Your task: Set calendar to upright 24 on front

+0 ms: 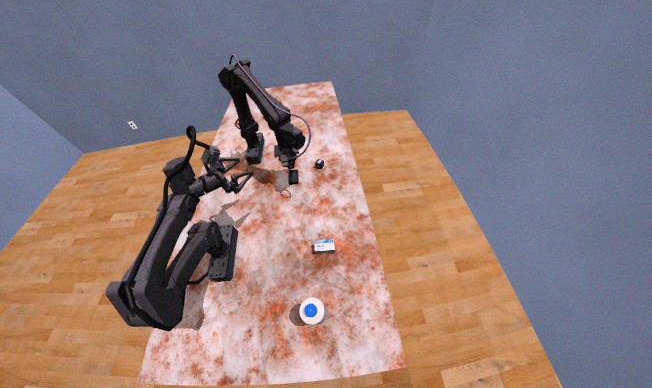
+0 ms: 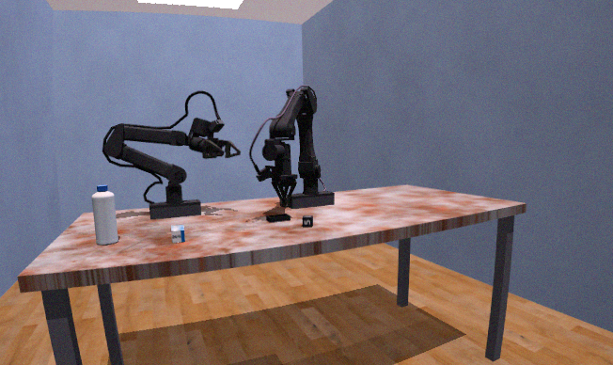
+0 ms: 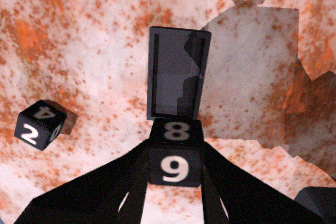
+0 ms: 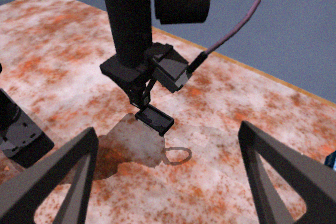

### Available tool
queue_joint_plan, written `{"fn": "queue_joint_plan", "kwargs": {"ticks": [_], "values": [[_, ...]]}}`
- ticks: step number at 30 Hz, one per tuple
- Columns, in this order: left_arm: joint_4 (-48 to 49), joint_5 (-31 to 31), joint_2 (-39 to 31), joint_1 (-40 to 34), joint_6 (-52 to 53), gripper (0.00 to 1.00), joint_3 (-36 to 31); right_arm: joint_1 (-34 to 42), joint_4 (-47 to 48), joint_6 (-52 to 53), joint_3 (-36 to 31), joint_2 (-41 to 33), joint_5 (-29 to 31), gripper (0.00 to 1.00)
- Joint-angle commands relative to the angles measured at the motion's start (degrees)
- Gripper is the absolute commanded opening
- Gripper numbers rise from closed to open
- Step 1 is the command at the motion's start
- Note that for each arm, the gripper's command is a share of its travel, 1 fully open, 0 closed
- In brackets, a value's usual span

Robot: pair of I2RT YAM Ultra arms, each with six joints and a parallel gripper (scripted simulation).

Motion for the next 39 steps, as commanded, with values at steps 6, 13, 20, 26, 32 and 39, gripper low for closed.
{"fn": "queue_joint_plan", "kwargs": {"ticks": [6, 13, 20, 26, 32, 39], "values": [[1.8, 0.3, 0.4, 0.0, 3.6, 0.26, 1.6, 0.2, 0.2, 0.1, 1.2, 0.3, 1.0, 1.00], [4.4, 0.3, 1.7, 0.0, 4.0, 0.26, -0.6, 0.2, 0.2, 0.1, 1.2, 0.3, 1.0, 1.00], [5.5, 0.9, 2.4, -0.7, 2.1, 0.26, 0.9, 0.2, 0.2, 0.1, 1.2, 0.3, 1.0, 1.00], [5.0, 0.9, 4.2, -1.6, 2.3, 0.26, 1.0, 0.2, 0.2, 0.1, 1.2, 0.3, 1.0, 1.00], [5.0, 0.5, 3.7, -1.4, 2.3, 0.26, 1.1, 0.2, 0.2, 0.1, 1.2, 0.3, 1.0, 1.00], [6.7, 0.5, 2.5, -1.2, 1.7, 0.26, 1.1, 0.2, 0.2, 0.1, 1.2, 0.3, 1.0, 1.00]]}}
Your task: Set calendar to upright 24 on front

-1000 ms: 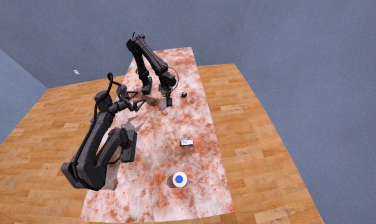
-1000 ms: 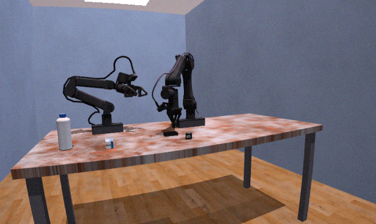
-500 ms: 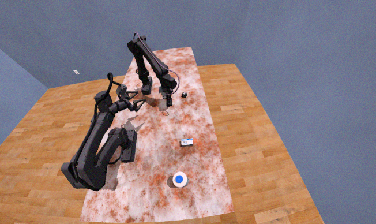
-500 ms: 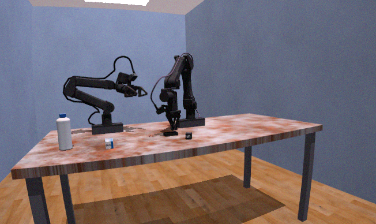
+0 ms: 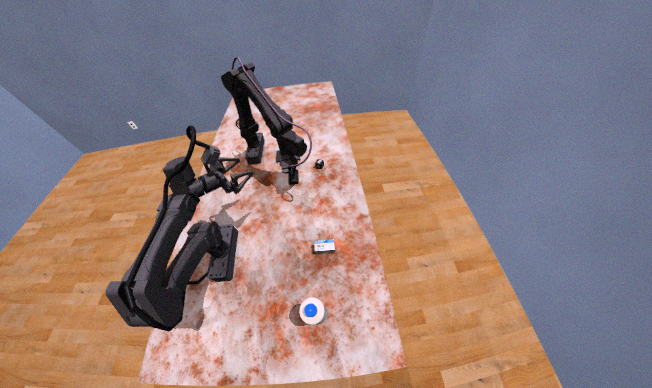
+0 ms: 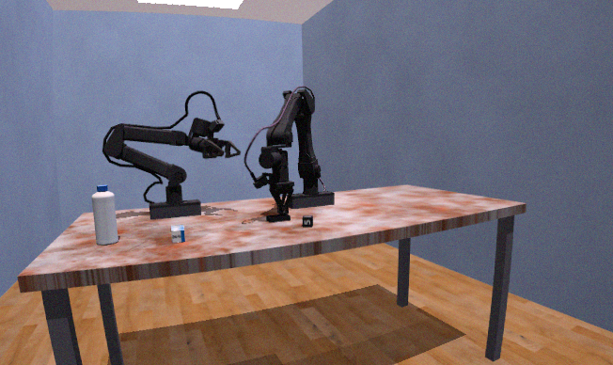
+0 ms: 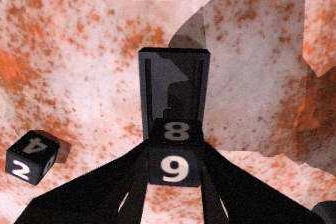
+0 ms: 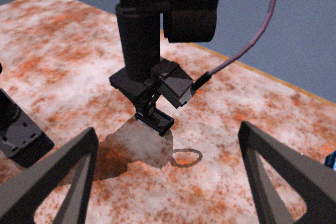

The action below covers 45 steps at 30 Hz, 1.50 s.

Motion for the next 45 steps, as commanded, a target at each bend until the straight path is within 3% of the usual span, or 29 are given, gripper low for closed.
{"fn": "queue_joint_plan", "kwargs": {"ticks": [1, 13, 32, 35, 41, 43, 44, 45], "values": [[1.4, 0.2, -2.6, 0.1, -0.7, 0.26, 1.3, 0.2, 0.2, 0.1, 1.2, 0.3, 1.0, 1.00], [0.9, 0.0, -1.1, 0.1, 0.0, 0.26, -0.3, 0.2, 0.2, 0.1, 1.2, 0.3, 1.0, 1.00], [7.6, 0.4, 2.5, 0.6, 0.4, 0.26, -4.3, 0.2, 0.2, 0.1, 1.2, 0.3, 1.0, 1.00], [4.5, 0.4, 1.3, 0.1, -0.1, 0.26, -1.1, 0.2, 0.2, 0.1, 1.2, 0.3, 1.0, 1.00], [3.7, 0.4, 1.1, 0.1, -0.2, 0.26, -0.8, 0.2, 0.2, 0.1, 1.2, 0.3, 1.0, 1.00], [3.7, 0.4, 1.1, 0.1, -0.2, 0.49, -0.8, 0.2, 0.2, 0.1, 1.2, 0.3, 1.0, 1.00], [3.7, 0.4, 1.1, 0.1, -0.2, 0.55, -0.8, 0.2, 0.2, 0.1, 1.2, 0.3, 1.0, 1.00], [3.7, 0.4, 1.0, 0.0, -0.5, 0.55, -0.7, 0.2, 0.2, 0.1, 1.2, 0.3, 1.0, 1.00]]}}
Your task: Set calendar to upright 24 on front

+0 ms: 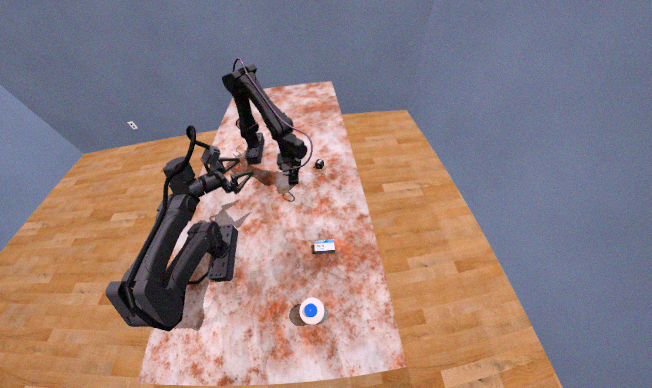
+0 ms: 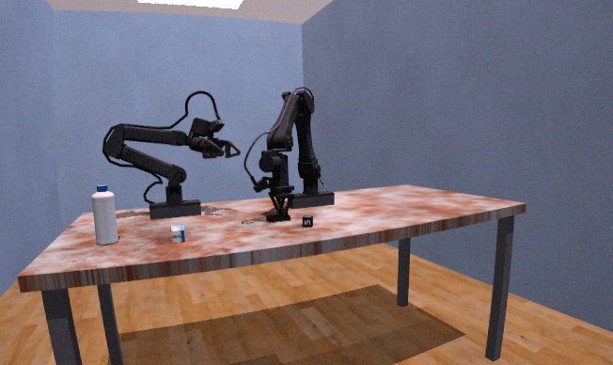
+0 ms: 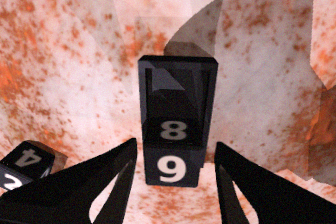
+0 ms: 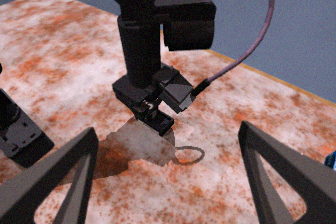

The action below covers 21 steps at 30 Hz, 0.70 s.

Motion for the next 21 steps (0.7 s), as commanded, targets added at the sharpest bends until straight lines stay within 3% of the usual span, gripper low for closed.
{"fn": "queue_joint_plan", "kwargs": {"ticks": [1, 18, 19, 21], "values": [[-0.8, 0.4, -1.2, -0.4, -0.6, 0.55, 1.3, 0.2, 0.2, 0.1, 1.2, 0.3, 1.0, 1.00], [-4.6, 0.4, -5.1, -1.1, -1.2, 0.55, 3.4, 0.2, 0.2, 0.1, 1.2, 0.3, 1.0, 1.00], [-5.0, 0.3, -4.4, -0.4, -0.3, 0.64, 4.1, 0.2, 0.2, 0.1, 1.2, 0.3, 1.0, 1.00], [-6.8, 0.2, -5.4, -0.4, -0.1, 0.64, 5.4, 0.2, 0.2, 0.1, 1.2, 0.3, 1.0, 1.00]]}}
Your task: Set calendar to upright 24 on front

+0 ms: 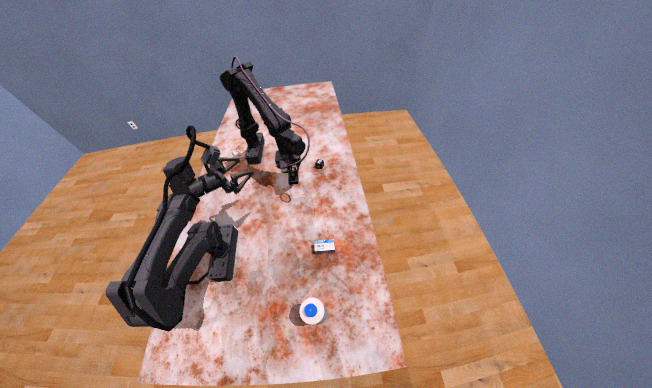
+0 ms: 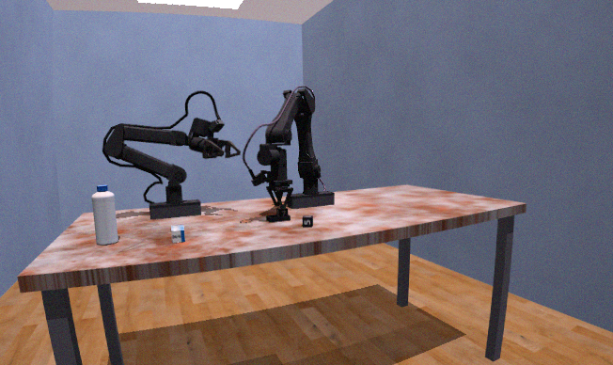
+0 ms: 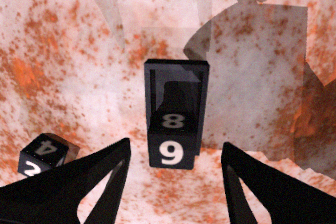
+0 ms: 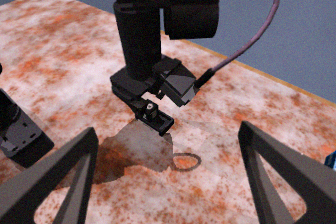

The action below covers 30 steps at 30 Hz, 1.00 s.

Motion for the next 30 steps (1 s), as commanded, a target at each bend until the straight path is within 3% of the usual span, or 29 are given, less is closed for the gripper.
{"fn": "queue_joint_plan", "kwargs": {"ticks": [1, 9, 17, 18, 24, 30], "values": [[-4.5, 0.1, -3.3, 0.6, 0.7, 0.64, 4.2, 0.2, 0.2, 0.1, 1.2, 0.3, 1.0, 1.00], [-14.7, 0.0, -6.7, 0.7, 0.6, 0.64, 11.2, 0.2, 0.2, 0.1, 1.2, 0.3, 1.0, 1.00], [-14.9, 0.1, -4.7, 1.2, 0.9, 0.64, 10.1, 0.2, 0.2, 0.1, 1.2, 0.3, 1.0, 1.00], [-14.8, 0.1, -4.7, 1.2, -0.4, 0.55, 10.1, 0.2, 0.2, 0.1, 1.2, 0.3, 1.0, 1.00], [-13.4, 0.5, -3.1, 2.6, -6.5, 0.55, 11.4, 0.2, 0.2, 0.1, 1.2, 0.3, 1.0, 1.00], [-10.0, 0.5, 2.9, 9.3, -19.7, 0.55, 15.0, 0.2, 0.2, 0.1, 1.2, 0.3, 1.0, 1.00]]}}
